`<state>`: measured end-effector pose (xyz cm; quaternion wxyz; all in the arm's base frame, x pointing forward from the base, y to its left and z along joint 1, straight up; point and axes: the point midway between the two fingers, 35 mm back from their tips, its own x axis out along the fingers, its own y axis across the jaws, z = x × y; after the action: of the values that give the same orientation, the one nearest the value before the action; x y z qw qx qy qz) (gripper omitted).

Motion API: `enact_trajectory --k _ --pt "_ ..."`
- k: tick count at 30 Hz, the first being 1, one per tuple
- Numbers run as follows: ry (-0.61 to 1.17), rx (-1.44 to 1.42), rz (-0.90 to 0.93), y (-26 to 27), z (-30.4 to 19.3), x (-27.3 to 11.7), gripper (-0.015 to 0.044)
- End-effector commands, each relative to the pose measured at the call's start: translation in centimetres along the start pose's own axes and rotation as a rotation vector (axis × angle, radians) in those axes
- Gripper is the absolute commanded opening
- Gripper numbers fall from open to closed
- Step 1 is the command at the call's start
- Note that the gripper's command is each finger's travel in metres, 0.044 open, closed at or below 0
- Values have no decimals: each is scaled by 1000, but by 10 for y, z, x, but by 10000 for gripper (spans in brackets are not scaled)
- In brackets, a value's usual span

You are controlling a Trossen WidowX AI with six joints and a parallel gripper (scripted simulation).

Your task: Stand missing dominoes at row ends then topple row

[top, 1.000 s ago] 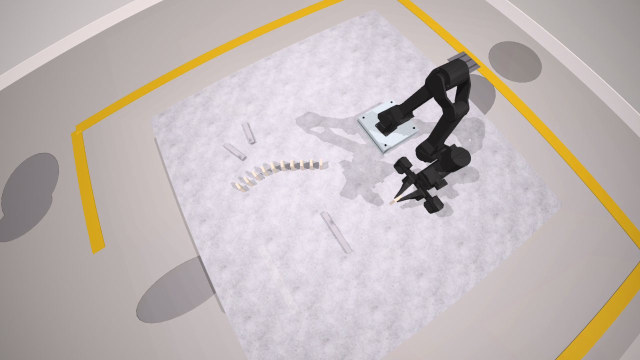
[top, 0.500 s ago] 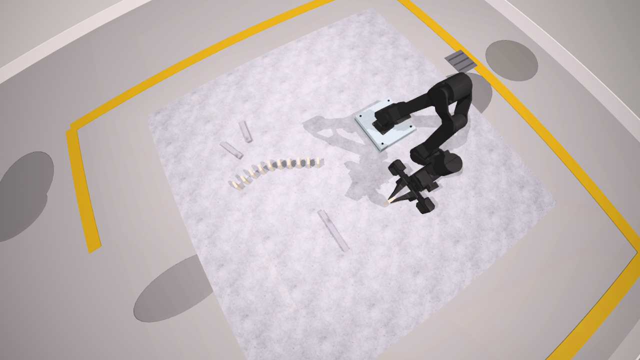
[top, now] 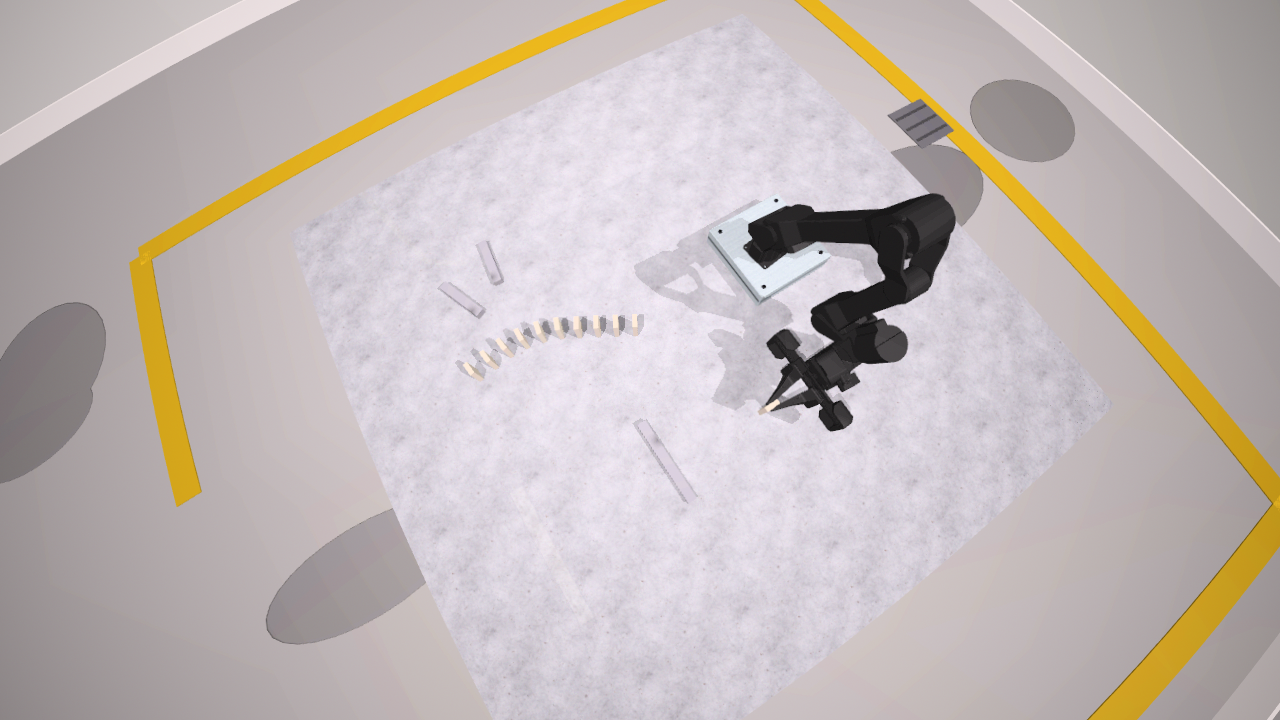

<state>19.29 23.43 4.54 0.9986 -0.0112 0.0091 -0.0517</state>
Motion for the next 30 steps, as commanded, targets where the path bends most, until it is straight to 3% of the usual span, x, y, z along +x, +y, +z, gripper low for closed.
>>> enact_trajectory --k 1,20,30 --pt "4 2 4 1 -12 1 23" --pt "11 -8 5 -3 -36 2 23" --pt "11 -8 5 -3 -36 2 285"
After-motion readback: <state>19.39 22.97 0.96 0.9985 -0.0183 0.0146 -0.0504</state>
